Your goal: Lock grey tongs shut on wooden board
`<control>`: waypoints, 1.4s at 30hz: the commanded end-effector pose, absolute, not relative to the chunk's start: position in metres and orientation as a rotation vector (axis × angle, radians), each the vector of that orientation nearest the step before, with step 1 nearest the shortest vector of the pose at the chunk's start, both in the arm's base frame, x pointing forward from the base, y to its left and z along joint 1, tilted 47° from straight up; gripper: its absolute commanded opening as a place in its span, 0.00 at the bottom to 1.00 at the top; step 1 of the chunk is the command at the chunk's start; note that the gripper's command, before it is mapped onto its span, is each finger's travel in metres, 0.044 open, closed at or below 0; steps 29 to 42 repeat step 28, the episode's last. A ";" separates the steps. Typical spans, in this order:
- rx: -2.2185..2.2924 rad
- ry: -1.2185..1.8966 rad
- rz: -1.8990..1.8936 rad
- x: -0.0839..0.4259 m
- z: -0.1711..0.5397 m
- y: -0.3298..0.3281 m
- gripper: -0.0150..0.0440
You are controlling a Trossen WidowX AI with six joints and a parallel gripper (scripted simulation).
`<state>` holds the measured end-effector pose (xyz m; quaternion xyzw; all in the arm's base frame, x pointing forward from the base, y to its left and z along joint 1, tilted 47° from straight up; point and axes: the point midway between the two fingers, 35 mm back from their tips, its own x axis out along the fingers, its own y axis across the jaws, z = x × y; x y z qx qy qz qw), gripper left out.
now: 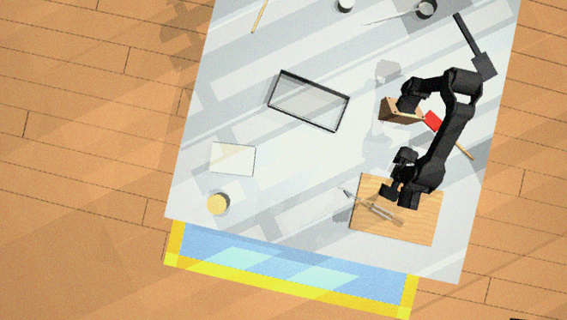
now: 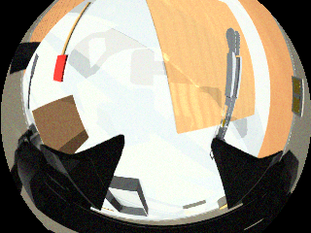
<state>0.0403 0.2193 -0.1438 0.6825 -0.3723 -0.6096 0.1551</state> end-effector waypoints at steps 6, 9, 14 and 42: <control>1.941 -1.081 -1.733 0.039 -0.127 0.220 1.00; 1.943 -1.078 -1.735 0.040 -0.109 0.240 1.00; 1.943 -1.076 -1.734 0.040 -0.101 0.247 1.00; 1.943 -1.076 -1.734 0.040 -0.101 0.247 1.00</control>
